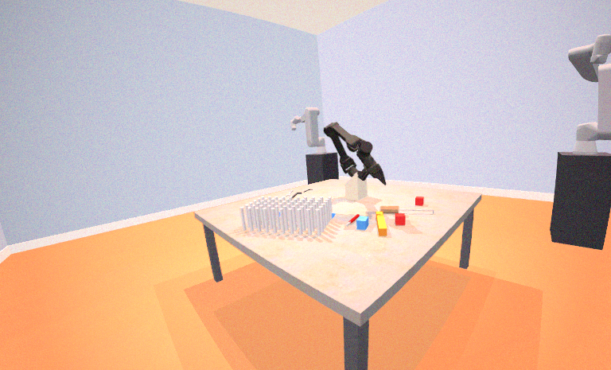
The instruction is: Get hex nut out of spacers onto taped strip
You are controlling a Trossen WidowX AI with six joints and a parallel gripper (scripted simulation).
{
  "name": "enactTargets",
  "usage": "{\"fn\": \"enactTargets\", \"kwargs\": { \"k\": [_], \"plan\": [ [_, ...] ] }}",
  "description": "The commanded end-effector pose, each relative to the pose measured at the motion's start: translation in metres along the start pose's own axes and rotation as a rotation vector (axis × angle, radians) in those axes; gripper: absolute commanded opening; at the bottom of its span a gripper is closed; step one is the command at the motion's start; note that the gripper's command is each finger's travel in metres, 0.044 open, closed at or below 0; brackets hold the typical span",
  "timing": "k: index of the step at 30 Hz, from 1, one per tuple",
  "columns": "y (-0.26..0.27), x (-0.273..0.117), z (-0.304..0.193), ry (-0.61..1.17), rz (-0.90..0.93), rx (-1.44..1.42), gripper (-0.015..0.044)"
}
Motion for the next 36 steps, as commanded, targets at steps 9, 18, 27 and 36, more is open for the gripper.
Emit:
{"fn": "enactTargets", "kwargs": {
  "k": [9,18,27,36],
  "plan": [
    [-0.016,0.031,-0.005,-0.010,-0.071,0.088,0.0440],
    [-0.031,0.060,0.014,-0.012,-0.071,0.088,0.0440],
    [-0.031,0.061,0.012,-0.008,-0.068,0.092,0.0414],
    [-0.031,0.061,0.012,-0.008,-0.068,0.092,0.0280]
  ]
}}
Point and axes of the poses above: the point midway between the two fingers, 35 mm back from their tips, its own x axis out along the fingers, its own y axis across the jaws, z = x × y, the point moved 4 cm from there along -x, back along the fingers, and after that the axes turned 9 degrees about -x, right-handed, at the moved point
